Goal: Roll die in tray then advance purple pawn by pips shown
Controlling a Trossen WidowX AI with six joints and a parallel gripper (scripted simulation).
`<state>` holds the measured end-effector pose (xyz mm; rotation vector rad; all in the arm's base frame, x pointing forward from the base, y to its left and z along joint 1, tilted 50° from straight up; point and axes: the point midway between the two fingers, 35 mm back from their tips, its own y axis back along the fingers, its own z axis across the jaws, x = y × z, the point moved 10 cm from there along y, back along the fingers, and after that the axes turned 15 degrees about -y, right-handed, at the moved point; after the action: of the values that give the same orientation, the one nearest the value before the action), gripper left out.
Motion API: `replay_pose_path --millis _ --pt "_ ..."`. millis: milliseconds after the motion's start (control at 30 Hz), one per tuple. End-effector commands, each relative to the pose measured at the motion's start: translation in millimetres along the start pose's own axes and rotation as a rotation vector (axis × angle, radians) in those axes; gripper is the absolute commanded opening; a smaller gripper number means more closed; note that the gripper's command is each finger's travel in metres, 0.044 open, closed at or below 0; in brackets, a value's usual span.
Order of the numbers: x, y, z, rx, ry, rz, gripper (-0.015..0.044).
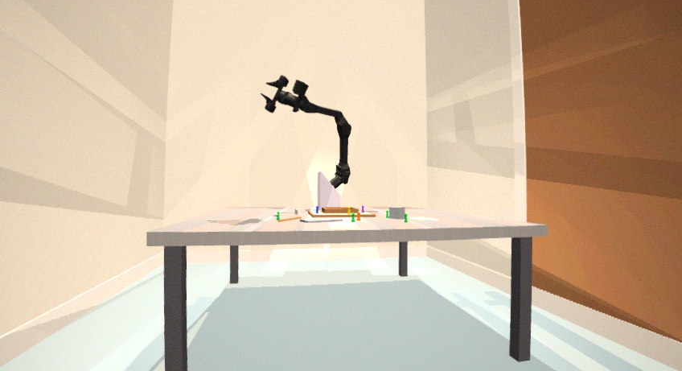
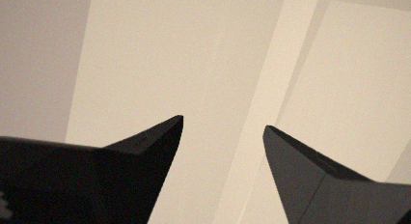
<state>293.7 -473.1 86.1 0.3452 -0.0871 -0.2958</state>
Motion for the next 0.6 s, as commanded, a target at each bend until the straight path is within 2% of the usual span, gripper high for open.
replay_pose_path --millis 0,300,567 --pt "1 13 -54 0.182 0.529 0.157 0.0275" --pt "-7 37 -113 0.346 1.134 0.436 0.0275" --pt "-23 63 -161 0.437 1.621 0.778 0.0275"
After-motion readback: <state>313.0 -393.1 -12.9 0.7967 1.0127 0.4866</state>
